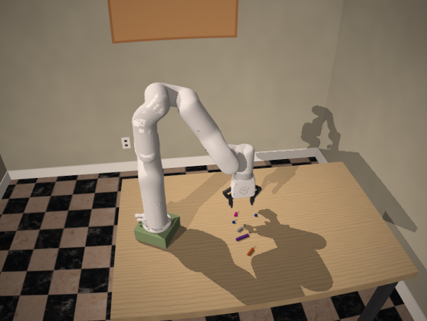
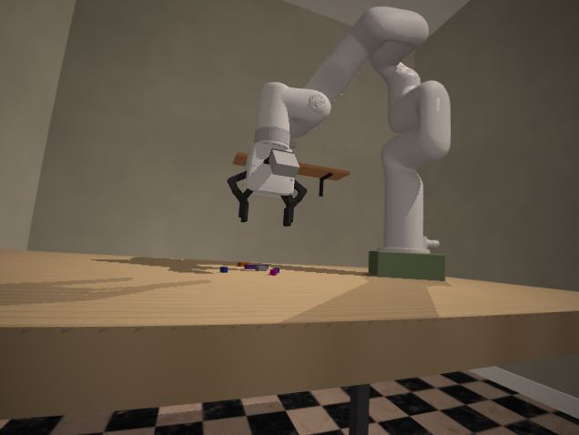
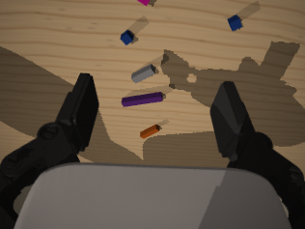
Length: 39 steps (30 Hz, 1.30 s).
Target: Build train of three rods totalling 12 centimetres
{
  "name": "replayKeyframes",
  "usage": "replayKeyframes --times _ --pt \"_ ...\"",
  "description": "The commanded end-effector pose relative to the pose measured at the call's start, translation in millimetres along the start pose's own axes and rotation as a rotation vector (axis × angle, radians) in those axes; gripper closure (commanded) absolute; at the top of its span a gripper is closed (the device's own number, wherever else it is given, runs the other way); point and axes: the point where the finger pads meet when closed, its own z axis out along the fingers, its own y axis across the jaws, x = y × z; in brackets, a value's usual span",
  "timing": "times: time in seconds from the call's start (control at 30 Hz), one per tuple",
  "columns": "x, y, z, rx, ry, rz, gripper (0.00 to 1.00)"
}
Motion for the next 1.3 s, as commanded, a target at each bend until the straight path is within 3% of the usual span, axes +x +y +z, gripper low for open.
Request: replayKeyframes --times 0.0,0.1,0.6,0.67,0.73,1.27 --pt "-11.6 4.5 0.3 -0.002 0.022 -0.166 0.00" --pt "-14.6 5.2 0.7 -0.003 0.022 -0.205 0.00" --pt "-62.4 12.2 6.5 -0.009 0.020 -0.816 0.00" --pt "-62.4 12.2 6.5 -0.009 0.020 -0.816 0.00" --pt "-73.1 12.9 7.9 -0.011 0.020 -0.950 0.00" --pt "-117.5 12.5 13.6 -0.017 0.017 -1.495 0.00"
